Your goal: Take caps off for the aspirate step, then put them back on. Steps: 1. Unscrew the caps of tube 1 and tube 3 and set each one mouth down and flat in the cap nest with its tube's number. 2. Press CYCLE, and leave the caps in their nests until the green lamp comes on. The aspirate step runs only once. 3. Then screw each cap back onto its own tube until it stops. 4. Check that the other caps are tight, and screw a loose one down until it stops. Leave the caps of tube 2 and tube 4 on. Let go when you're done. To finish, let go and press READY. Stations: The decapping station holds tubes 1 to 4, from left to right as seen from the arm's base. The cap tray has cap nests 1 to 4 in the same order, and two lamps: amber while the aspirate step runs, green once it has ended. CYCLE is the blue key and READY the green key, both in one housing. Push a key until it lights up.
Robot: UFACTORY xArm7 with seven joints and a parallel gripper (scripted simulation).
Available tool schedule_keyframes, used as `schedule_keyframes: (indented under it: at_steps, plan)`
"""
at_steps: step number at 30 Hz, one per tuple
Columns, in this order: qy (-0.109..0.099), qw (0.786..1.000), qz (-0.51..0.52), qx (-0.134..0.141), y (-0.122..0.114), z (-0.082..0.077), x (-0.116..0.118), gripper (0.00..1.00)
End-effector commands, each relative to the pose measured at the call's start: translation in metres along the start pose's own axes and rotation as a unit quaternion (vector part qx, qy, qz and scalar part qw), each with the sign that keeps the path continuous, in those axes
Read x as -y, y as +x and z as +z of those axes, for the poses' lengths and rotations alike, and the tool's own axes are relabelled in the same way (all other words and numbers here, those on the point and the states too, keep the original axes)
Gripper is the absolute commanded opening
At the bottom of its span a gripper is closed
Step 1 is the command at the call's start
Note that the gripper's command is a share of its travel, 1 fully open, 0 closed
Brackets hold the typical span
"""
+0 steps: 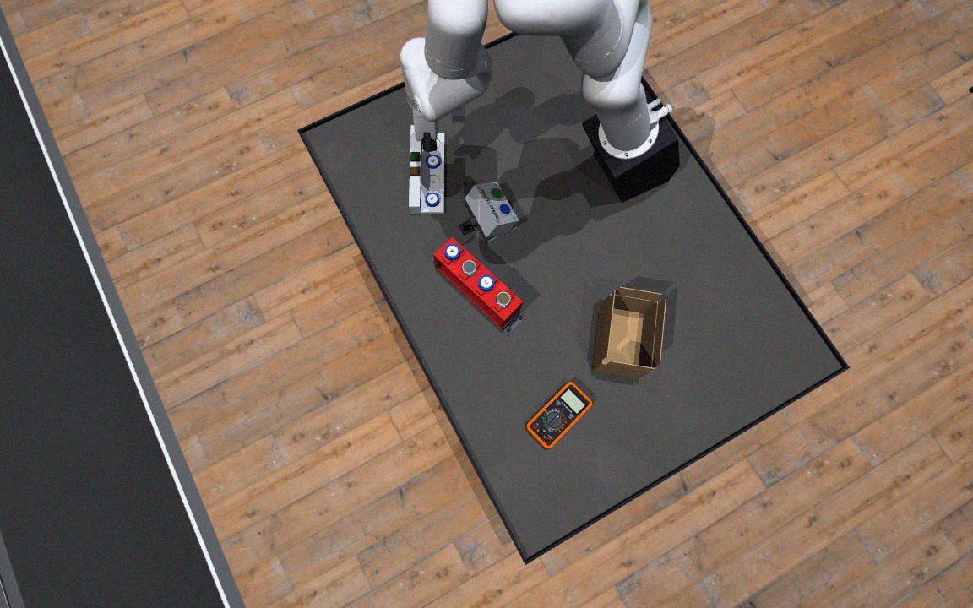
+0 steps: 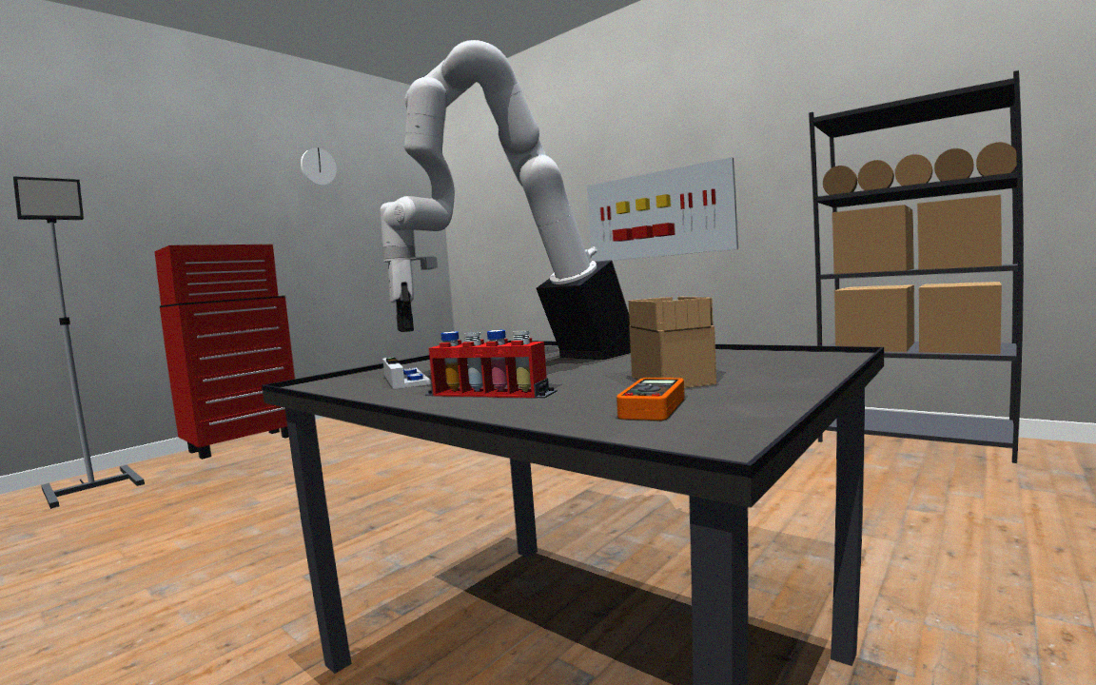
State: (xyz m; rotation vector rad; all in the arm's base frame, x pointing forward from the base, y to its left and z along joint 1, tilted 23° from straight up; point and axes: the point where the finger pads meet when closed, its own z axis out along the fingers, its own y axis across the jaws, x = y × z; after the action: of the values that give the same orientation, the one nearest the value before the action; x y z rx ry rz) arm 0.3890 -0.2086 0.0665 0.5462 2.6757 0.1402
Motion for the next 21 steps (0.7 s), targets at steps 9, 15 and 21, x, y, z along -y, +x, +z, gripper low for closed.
schedule_keyframes:
  at_steps: [9,15,21]
  plan:
    - [0.002,1.0,0.0,-0.004,-0.003,-0.041,0.0,0.46]
    - [0.003,0.986,0.166,-0.004,0.022,-0.033,-0.021,0.0]
    - [0.002,0.941,0.338,-0.003,0.05,-0.025,-0.045,0.0]
